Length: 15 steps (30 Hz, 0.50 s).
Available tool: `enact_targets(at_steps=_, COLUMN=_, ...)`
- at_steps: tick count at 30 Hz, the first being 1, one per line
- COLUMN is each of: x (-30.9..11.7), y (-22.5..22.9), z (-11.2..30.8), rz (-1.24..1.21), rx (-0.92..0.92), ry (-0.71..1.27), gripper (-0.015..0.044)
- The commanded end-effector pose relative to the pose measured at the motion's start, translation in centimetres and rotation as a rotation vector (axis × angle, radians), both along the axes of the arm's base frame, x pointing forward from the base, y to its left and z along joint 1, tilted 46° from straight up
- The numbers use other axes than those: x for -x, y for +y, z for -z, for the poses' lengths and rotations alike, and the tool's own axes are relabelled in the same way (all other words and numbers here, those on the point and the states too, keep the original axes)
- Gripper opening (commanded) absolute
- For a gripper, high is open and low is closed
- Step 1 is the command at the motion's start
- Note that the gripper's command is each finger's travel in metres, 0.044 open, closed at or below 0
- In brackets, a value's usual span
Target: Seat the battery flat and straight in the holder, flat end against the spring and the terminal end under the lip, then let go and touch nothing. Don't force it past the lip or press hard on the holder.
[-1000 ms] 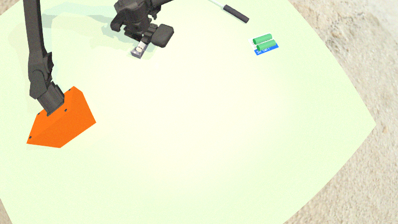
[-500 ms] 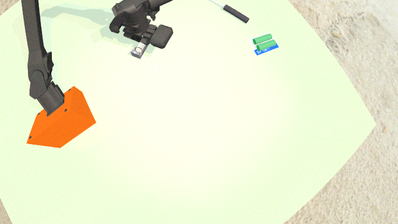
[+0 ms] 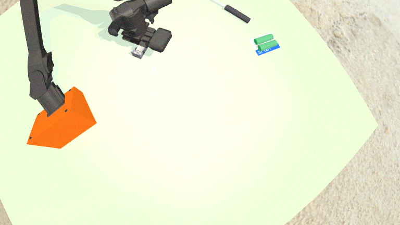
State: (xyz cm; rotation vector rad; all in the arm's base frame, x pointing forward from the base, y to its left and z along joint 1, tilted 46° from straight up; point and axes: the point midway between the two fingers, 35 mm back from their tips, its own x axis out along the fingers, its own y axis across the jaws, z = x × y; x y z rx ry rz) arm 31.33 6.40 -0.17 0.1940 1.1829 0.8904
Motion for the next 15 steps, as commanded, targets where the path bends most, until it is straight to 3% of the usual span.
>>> enact_targets(at_steps=1, x=0.20, y=0.01, z=0.01, rz=-0.003, rx=0.000, ry=-0.004, gripper=0.0062)
enact_targets(at_steps=9, x=0.19, y=0.02, z=-0.01, rz=-0.002, rx=0.001, ry=-0.003, gripper=0.0062)
enact_targets(at_steps=13, x=0.19, y=0.02, z=-0.01, rz=-0.002, rx=0.001, ry=-0.003, gripper=0.0164)
enact_targets(at_steps=15, x=0.19, y=-0.01, z=-0.04, rz=-0.002, rx=0.001, ry=-0.003, gripper=0.0164)
